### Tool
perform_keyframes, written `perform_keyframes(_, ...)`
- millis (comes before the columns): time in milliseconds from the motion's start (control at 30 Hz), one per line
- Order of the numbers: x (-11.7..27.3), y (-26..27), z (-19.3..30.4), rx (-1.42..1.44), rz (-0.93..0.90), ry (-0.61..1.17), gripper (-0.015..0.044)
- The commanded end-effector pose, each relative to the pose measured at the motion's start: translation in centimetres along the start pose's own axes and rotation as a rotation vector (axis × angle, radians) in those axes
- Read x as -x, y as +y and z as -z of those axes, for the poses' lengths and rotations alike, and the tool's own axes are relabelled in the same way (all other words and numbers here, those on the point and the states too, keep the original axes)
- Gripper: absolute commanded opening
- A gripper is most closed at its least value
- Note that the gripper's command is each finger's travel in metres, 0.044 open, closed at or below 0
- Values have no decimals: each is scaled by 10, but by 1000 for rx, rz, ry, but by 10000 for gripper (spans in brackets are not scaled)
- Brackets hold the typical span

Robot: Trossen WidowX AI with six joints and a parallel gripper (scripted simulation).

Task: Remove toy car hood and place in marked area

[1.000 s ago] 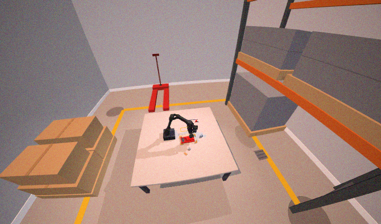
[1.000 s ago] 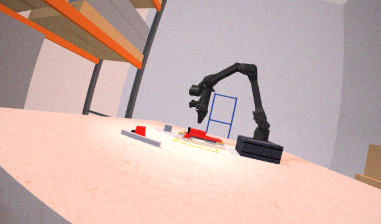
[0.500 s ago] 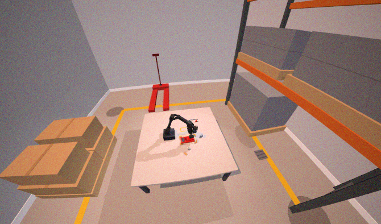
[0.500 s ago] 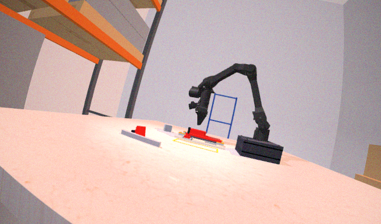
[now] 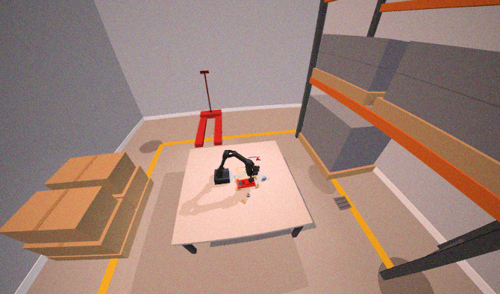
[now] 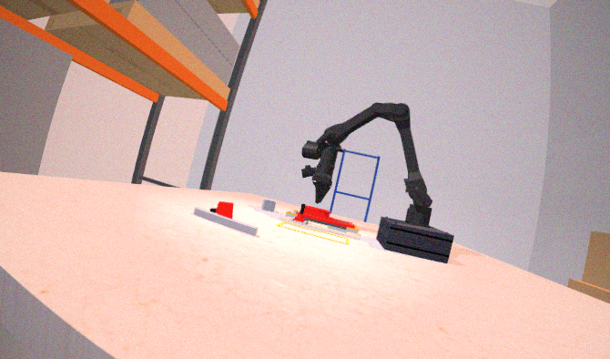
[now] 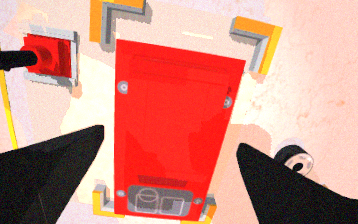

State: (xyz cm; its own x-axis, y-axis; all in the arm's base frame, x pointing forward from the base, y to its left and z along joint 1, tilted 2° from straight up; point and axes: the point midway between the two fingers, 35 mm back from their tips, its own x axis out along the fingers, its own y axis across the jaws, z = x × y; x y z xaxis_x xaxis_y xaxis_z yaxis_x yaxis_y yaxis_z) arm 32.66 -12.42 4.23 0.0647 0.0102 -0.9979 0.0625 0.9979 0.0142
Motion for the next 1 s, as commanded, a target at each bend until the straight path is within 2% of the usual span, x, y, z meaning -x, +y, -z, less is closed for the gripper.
perform_keyframes(0, -5, 1, 1, -3, -6, 4, 440)
perform_keyframes(967, -20, 1, 3, -3, -7, 4, 440)
